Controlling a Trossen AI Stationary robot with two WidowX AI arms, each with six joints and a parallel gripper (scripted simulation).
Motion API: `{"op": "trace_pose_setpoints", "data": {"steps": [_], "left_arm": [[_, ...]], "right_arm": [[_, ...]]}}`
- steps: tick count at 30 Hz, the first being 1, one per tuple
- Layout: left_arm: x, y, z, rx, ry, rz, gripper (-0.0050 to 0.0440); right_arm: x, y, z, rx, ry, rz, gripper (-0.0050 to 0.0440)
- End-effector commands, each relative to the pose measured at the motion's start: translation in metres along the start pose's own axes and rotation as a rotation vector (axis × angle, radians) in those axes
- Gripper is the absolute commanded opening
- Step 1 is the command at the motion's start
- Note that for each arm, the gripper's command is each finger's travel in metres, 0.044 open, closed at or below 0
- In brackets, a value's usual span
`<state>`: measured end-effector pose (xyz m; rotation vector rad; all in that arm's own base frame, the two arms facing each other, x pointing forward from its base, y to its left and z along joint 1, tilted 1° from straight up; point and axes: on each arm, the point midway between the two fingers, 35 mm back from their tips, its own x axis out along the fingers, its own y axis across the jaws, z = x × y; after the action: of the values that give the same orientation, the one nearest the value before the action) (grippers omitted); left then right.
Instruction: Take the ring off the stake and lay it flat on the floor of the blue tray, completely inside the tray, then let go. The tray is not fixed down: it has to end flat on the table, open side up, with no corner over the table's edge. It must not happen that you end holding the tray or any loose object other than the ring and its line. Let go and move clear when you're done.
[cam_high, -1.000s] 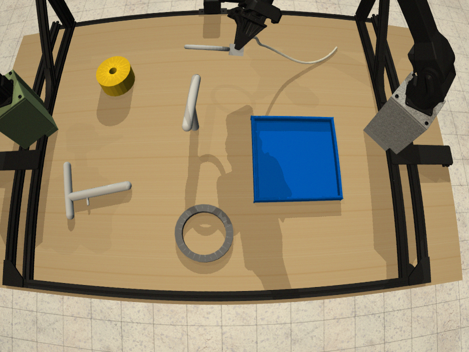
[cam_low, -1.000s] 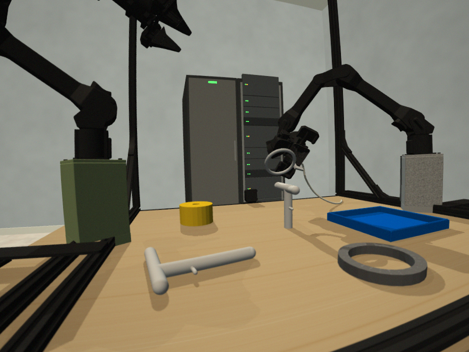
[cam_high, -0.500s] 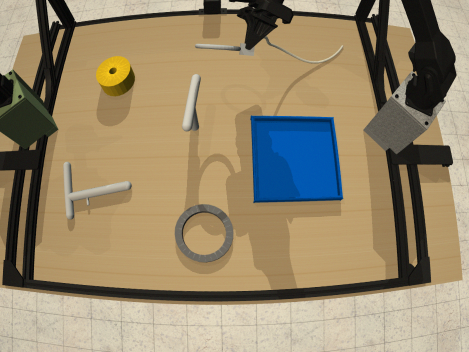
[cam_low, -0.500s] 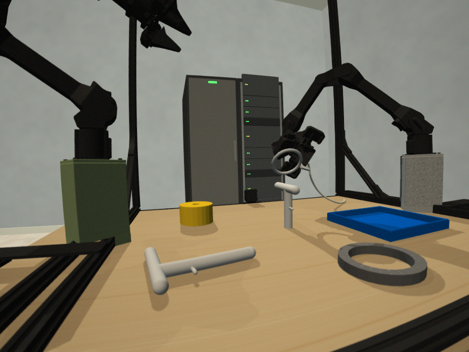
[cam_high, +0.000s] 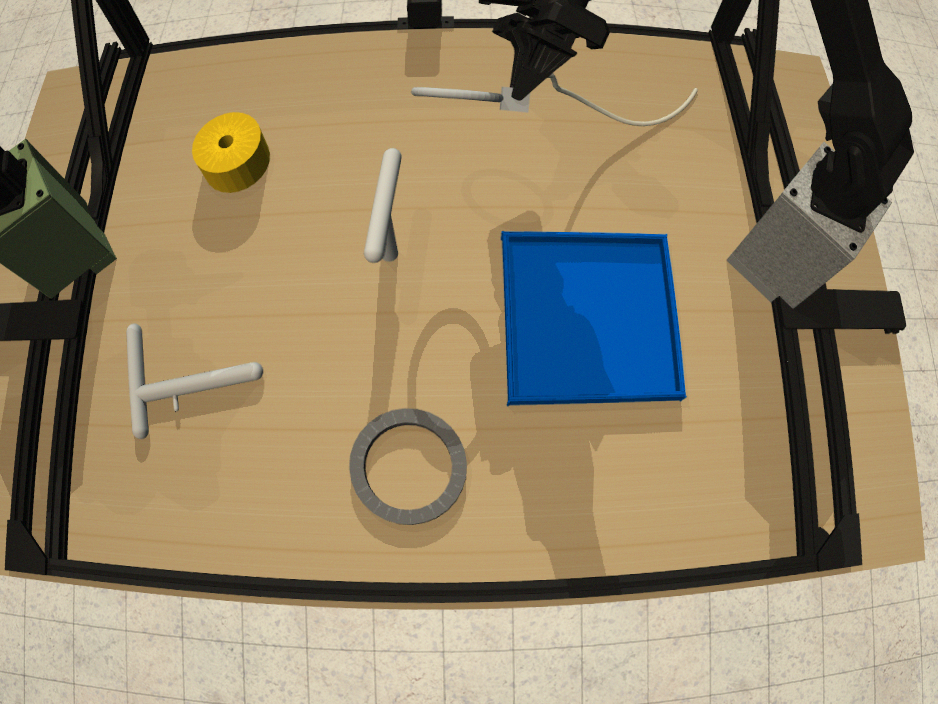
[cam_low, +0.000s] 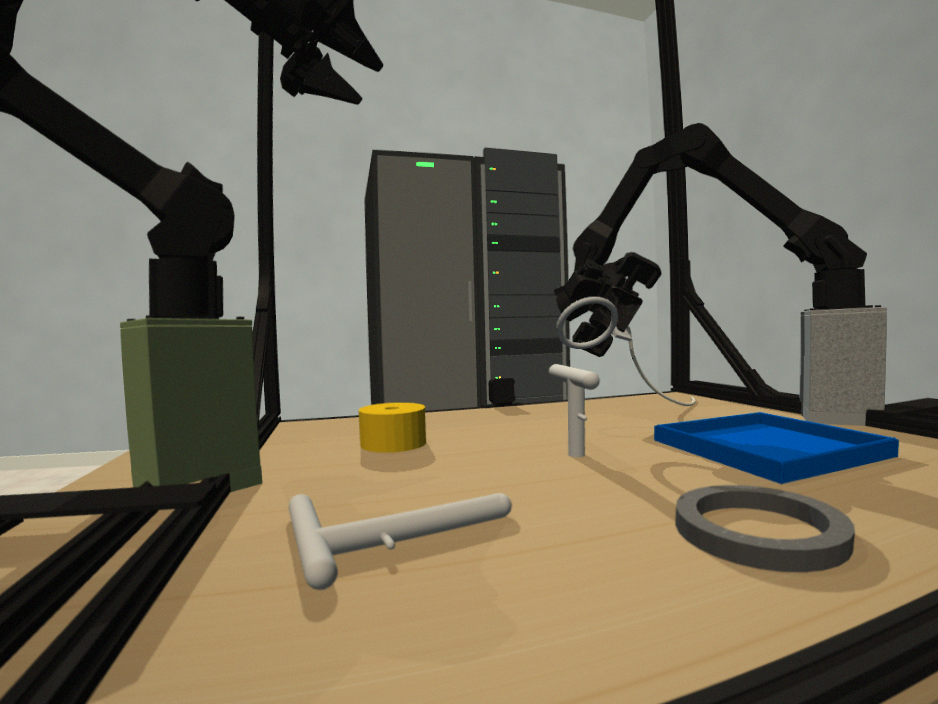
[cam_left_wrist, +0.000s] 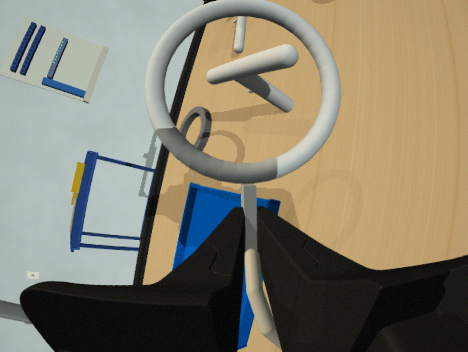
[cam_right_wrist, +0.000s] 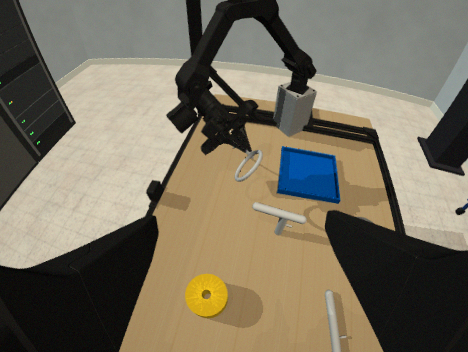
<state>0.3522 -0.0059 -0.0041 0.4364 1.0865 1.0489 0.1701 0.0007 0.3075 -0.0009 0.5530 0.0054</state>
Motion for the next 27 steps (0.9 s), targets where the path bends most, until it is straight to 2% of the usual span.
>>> {"op": "trace_pose_setpoints", "data": {"steps": [1, 21, 27], "left_arm": [[-0.004, 0.004, -0.006, -0.006, -0.002, -0.002, 0.0], [-0.012, 0.014, -0.029, -0.007, -0.004, 0.003, 0.0], [-0.002, 0.023, -0.029, -0.154, 0.103, -0.044, 0.0]], "right_arm": [[0.0, -0.001, 0.0, 0.002, 0.001, -0.005, 0.04], [0.0, -0.001, 0.0, 0.002, 0.001, -0.005, 0.04], [0.0, -0.001, 0.0, 0.002, 0.001, -0.005, 0.04]]}}
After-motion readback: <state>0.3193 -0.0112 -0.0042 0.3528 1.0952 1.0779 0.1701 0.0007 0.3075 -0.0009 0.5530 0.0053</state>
